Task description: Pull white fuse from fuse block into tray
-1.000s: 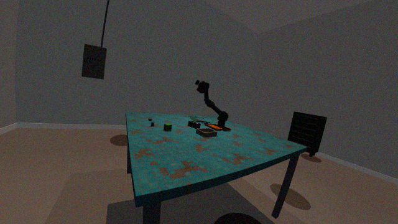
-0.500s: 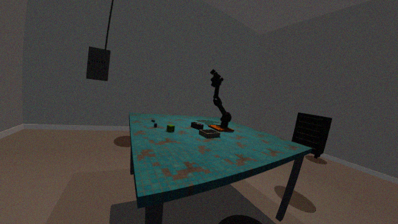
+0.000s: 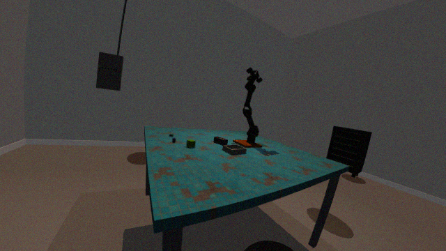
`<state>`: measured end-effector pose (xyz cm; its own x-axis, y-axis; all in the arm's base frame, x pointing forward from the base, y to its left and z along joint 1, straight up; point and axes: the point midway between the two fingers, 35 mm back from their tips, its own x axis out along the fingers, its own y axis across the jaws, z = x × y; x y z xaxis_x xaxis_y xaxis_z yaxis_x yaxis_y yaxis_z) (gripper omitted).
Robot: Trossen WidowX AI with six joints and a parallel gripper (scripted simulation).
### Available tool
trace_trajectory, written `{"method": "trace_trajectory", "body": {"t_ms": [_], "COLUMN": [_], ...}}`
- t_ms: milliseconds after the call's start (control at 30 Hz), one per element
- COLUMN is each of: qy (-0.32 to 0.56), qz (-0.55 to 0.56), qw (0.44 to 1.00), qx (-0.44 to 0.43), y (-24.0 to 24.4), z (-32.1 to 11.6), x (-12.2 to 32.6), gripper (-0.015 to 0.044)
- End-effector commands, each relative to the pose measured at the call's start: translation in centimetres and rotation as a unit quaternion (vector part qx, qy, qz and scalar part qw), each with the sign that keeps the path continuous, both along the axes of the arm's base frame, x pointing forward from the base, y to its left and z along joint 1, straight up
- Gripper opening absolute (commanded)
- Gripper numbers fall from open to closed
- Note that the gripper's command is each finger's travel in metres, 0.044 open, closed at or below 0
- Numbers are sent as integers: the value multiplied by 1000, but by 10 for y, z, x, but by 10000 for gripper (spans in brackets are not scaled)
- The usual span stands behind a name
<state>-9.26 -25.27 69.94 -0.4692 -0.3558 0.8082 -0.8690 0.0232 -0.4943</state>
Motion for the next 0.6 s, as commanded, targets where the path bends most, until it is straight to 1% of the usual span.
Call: {"method": "trace_trajectory", "body": {"t_ms": [0,133,233,300,433,567], "qy": [25,56,84,99,115,147], "qz": [-38,-86,-130,-154,-179,-222], "qw": [996,984,970,961,948,917], "qx": [-72,-149,-187,-207,-236,-296], "y": [65,133,173,195,222,277], "z": [21,36,40,41,41,36], "x": [-2,4,12,18,27,51], "gripper": [72,72,72,72,72,72]}}
